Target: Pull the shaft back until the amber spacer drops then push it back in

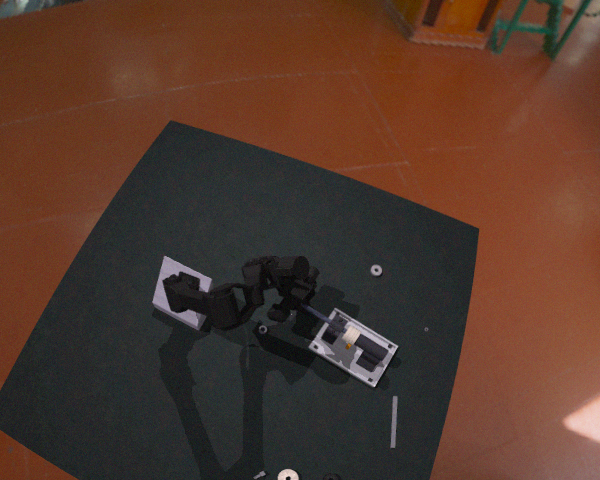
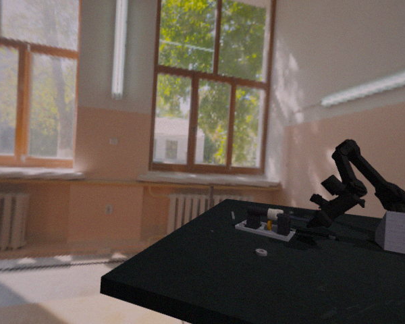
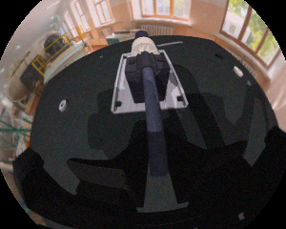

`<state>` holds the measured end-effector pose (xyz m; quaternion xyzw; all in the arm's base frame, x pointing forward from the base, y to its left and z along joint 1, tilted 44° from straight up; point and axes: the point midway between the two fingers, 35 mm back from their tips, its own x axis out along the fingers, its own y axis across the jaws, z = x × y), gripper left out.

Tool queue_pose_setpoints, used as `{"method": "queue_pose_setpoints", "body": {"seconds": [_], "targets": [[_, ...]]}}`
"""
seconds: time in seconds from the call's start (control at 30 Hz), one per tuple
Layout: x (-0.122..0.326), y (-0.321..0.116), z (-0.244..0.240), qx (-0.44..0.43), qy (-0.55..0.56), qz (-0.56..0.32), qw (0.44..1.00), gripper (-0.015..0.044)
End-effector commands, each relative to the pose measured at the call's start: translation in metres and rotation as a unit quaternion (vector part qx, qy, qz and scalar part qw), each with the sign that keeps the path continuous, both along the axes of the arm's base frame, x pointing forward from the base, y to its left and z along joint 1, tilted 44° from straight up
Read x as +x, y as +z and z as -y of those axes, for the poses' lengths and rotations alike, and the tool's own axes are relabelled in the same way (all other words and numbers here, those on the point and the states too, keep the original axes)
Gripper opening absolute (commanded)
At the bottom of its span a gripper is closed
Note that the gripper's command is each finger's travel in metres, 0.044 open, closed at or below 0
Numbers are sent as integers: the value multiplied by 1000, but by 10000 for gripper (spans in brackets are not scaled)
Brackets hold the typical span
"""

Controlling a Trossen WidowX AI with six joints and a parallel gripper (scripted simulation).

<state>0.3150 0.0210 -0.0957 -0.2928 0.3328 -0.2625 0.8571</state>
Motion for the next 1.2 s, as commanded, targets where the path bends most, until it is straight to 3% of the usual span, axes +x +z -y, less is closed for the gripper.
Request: {"method": "queue_pose_setpoints", "body": {"seconds": [0.0,1.17], "targets": [[2,1,0,0,1,0,1000,0],[14,2,3,-1,1,0,1000,0]]}}
